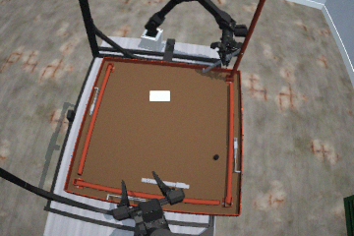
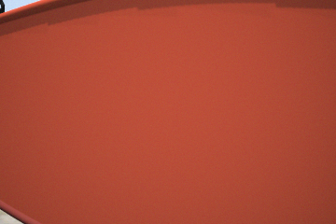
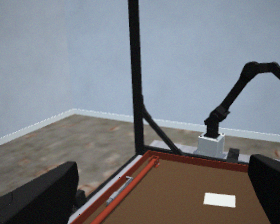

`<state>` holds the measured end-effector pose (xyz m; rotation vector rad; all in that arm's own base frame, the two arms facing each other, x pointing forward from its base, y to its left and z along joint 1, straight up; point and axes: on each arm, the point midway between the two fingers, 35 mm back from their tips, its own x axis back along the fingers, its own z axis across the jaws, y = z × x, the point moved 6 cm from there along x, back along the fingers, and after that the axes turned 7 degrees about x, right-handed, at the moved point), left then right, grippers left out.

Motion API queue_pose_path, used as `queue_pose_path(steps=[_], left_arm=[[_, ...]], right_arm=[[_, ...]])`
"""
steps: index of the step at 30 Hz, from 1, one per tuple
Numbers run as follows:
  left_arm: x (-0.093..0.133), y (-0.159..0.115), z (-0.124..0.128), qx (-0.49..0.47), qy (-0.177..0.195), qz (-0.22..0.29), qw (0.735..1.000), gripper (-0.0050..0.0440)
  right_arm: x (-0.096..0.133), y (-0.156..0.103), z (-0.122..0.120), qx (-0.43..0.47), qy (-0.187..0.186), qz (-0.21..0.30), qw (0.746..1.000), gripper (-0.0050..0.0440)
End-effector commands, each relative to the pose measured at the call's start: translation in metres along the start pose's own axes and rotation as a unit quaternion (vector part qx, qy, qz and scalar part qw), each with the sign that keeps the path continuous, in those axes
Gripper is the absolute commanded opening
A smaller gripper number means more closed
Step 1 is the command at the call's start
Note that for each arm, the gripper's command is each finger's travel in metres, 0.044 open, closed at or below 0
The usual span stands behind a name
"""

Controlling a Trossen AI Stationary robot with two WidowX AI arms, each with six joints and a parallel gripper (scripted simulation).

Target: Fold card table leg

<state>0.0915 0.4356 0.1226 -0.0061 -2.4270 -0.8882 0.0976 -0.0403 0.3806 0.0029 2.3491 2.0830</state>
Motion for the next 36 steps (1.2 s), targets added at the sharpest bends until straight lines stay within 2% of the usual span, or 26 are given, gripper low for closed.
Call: queue_pose_path(steps=[1, 16, 36], left_arm=[[-0.004, -0.008, 0.001, 0.001, 0.001, 0.001, 1.0, 0.0], [-0.017, -0.038, 0.005, 0.001, 0.001, 0.001, 1.0, 0.0], [-0.015, -0.04, -0.001, -0.021, 0.009, -0.009, 1.0, 0.0]], right_arm=[[0.0, 0.0, 0.0, 0.001, 0.001, 0.0, 1.0, 0.04], [0.0, 0.0, 0.0, 0.001, 0.001, 0.0, 1.0, 0.04], [0.0, 0.0, 0.0, 0.001, 0.001, 0.0, 1.0, 0.04]])
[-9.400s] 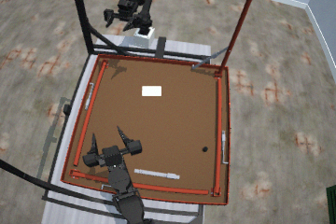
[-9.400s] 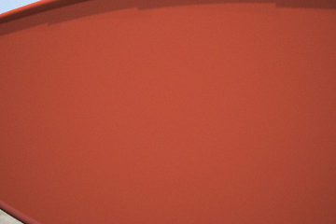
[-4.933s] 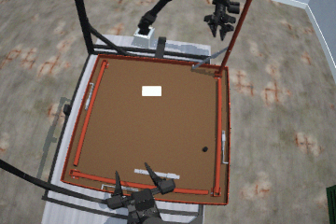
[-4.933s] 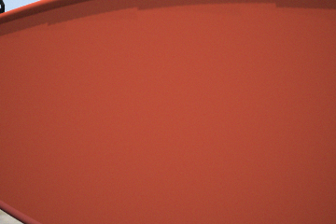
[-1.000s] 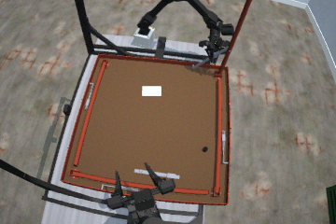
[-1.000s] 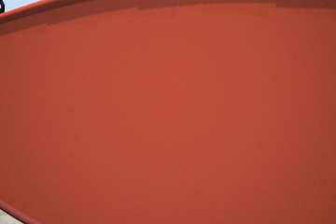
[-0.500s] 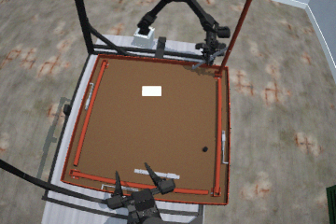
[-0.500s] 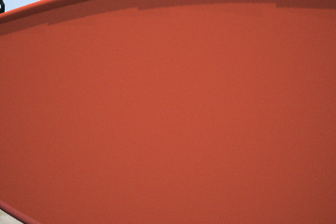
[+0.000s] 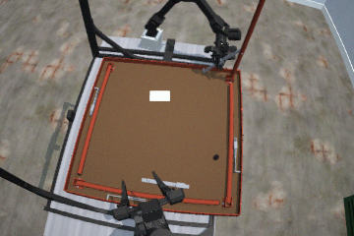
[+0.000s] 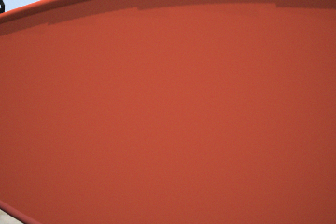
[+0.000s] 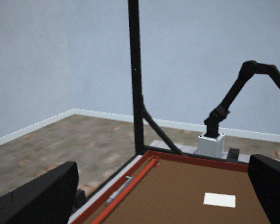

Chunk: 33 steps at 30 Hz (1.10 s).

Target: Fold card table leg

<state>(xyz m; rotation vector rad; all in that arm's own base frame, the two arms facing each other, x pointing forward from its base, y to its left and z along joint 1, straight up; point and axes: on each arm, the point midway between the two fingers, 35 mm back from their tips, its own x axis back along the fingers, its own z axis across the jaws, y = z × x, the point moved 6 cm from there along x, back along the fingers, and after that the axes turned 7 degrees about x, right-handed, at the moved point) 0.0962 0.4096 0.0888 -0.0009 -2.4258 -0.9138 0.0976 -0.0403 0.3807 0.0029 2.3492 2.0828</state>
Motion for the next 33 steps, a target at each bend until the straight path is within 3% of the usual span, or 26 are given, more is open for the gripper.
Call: queue_pose_path(steps=[1, 33], left_arm=[[0.001, -0.001, -0.005, -0.015, 0.012, -0.005, 1.0, 0.0], [0.005, -0.01, -0.023, -0.082, 0.038, -0.033, 0.995, 0.0]], right_arm=[[0.0, 0.0, 0.0, 0.001, 0.001, 0.0, 1.0, 0.04], [0.0, 0.0, 0.0, 0.001, 0.001, 0.0, 1.0, 0.04]])
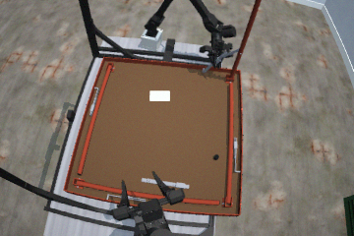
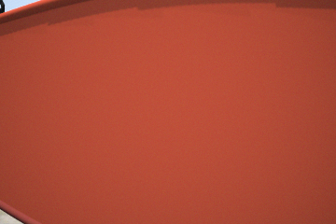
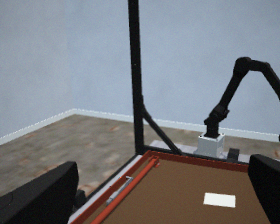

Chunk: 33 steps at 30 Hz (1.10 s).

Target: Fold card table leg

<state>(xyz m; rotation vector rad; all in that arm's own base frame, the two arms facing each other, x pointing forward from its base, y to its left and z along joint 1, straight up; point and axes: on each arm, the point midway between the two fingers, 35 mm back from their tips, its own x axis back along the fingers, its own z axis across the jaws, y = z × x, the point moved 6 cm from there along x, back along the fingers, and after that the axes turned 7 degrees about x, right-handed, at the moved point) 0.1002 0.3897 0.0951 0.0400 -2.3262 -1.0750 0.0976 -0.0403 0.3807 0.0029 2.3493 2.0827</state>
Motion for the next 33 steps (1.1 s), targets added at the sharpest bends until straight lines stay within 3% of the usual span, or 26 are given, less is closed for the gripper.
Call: queue_pose_path(steps=[1, 33], left_arm=[[0.002, 0.001, -0.006, -0.023, 0.012, -0.008, 1.0, 0.0], [0.007, -0.01, -0.026, -0.101, 0.042, -0.042, 0.993, 0.0]], right_arm=[[0.0, 0.0, 0.0, 0.001, 0.001, 0.0, 1.0, 0.04], [0.0, 0.0, 0.0, 0.001, 0.001, 0.0, 1.0, 0.04]])
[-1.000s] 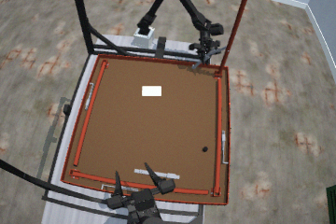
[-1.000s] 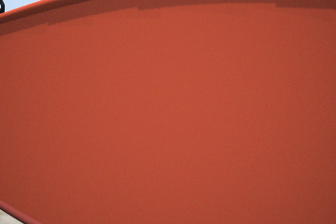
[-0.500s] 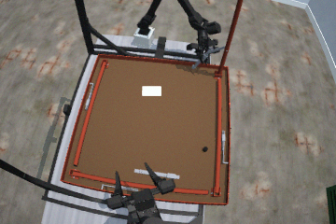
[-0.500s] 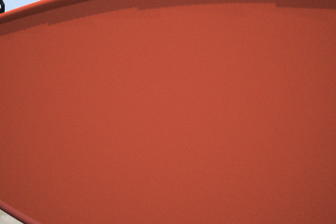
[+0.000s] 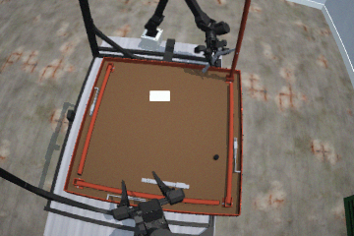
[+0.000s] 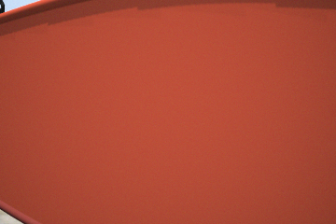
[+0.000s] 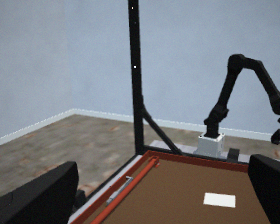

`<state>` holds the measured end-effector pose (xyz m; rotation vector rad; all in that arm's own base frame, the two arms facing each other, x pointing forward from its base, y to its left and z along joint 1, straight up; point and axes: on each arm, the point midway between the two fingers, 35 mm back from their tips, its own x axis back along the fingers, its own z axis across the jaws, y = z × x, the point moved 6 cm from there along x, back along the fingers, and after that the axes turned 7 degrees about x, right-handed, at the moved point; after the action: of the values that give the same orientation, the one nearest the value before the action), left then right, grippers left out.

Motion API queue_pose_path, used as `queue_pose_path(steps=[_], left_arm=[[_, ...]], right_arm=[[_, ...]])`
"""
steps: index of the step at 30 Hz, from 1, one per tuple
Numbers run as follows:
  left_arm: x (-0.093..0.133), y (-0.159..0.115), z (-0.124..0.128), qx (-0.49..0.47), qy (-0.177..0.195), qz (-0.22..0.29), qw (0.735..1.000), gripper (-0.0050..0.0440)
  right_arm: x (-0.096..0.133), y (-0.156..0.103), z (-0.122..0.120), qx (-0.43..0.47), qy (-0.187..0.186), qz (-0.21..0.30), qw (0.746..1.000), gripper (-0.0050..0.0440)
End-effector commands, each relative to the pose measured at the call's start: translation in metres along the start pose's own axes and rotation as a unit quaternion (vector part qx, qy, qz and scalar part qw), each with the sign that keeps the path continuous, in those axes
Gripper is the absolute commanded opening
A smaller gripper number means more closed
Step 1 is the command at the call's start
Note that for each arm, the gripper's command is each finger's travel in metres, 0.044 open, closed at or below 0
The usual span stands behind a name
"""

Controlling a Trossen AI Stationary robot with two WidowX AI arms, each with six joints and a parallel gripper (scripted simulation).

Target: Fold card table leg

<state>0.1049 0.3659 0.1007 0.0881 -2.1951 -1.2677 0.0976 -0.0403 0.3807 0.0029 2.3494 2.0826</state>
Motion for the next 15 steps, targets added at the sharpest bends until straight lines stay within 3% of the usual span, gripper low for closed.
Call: queue_pose_path(steps=[1, 15], left_arm=[[0.0024, 0.002, -0.0047, -0.026, 0.013, -0.01, 1.0, 0.0], [0.0048, -0.0022, -0.014, -0.061, 0.027, -0.025, 0.997, 0.0]], right_arm=[[0.0, 0.0002, 0.0003, 0.001, 0.001, 0.0, 1.0, 0.04], [0.0, 0.0002, 0.0003, 0.001, 0.001, 0.0, 1.0, 0.04]])
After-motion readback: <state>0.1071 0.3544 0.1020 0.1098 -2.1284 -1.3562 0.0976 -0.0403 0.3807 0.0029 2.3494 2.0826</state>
